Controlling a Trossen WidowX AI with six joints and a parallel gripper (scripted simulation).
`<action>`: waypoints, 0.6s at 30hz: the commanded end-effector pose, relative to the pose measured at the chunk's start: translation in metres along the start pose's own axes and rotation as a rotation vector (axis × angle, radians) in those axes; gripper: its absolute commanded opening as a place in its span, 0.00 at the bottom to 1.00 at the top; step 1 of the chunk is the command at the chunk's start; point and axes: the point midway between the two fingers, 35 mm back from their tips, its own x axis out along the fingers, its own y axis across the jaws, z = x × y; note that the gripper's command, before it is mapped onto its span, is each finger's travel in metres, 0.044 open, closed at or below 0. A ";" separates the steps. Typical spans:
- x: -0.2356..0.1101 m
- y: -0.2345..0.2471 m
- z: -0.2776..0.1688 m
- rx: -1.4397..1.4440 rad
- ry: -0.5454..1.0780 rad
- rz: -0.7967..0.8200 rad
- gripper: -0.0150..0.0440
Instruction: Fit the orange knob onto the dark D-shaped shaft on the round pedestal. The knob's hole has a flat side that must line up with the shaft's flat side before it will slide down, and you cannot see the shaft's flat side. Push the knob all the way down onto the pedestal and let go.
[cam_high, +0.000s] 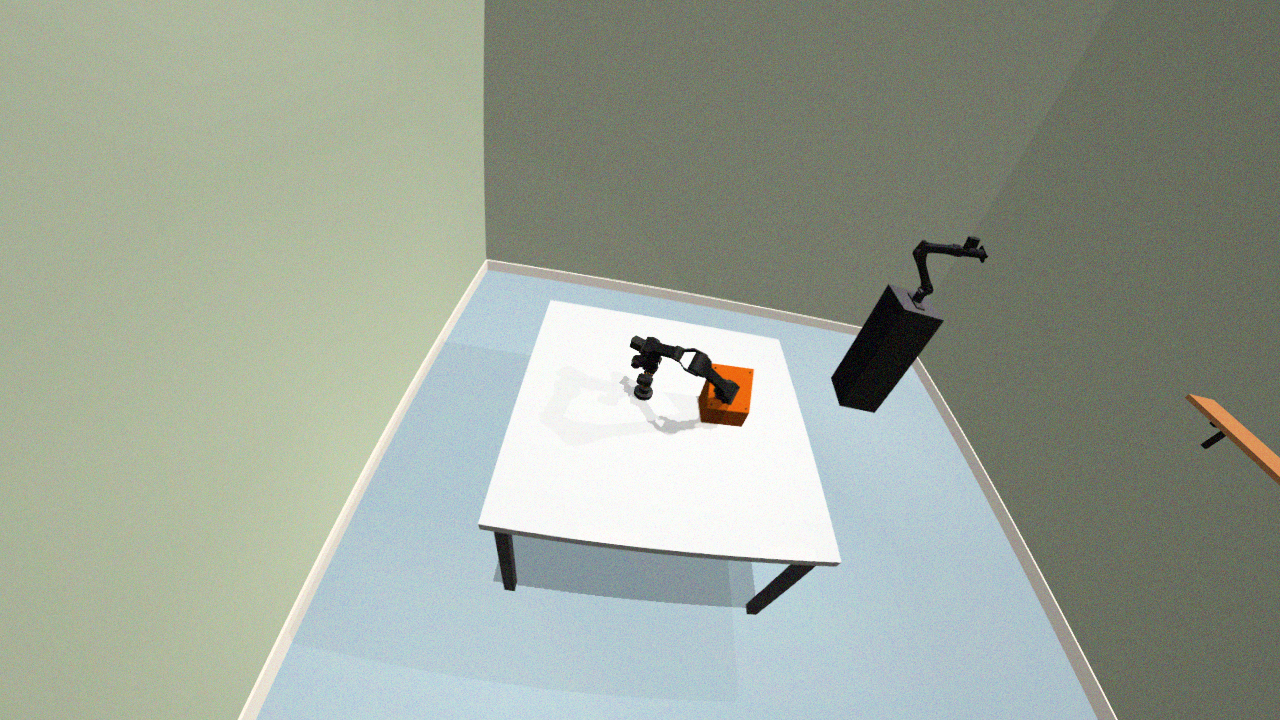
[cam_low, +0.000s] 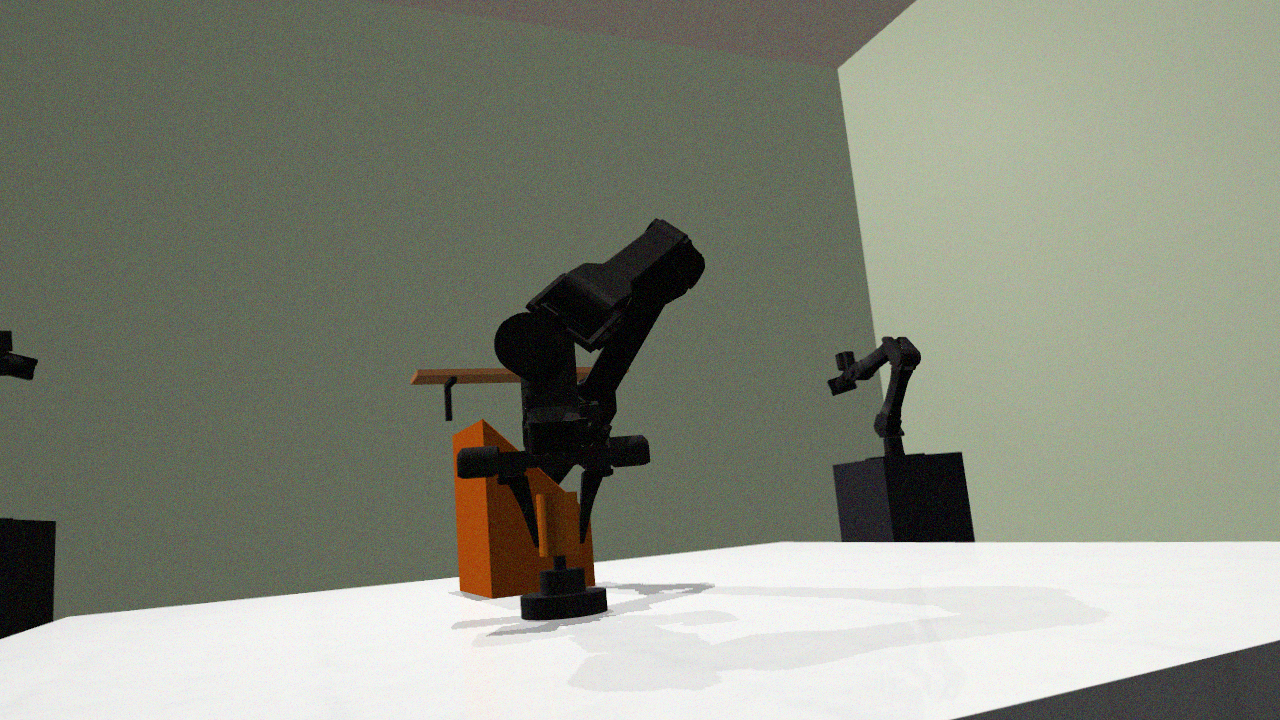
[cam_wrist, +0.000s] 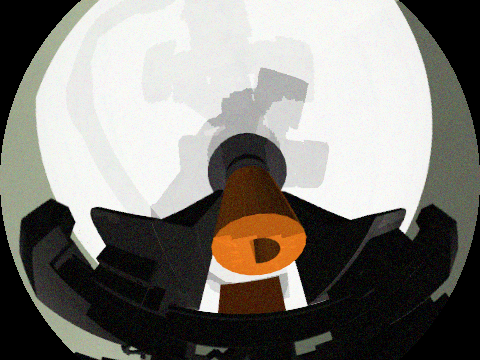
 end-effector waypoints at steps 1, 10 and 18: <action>0.001 0.000 0.001 0.000 -0.003 0.001 0.25; 0.012 0.000 0.001 0.000 -0.003 0.002 0.25; 0.013 0.001 0.000 -0.006 0.002 -0.003 0.25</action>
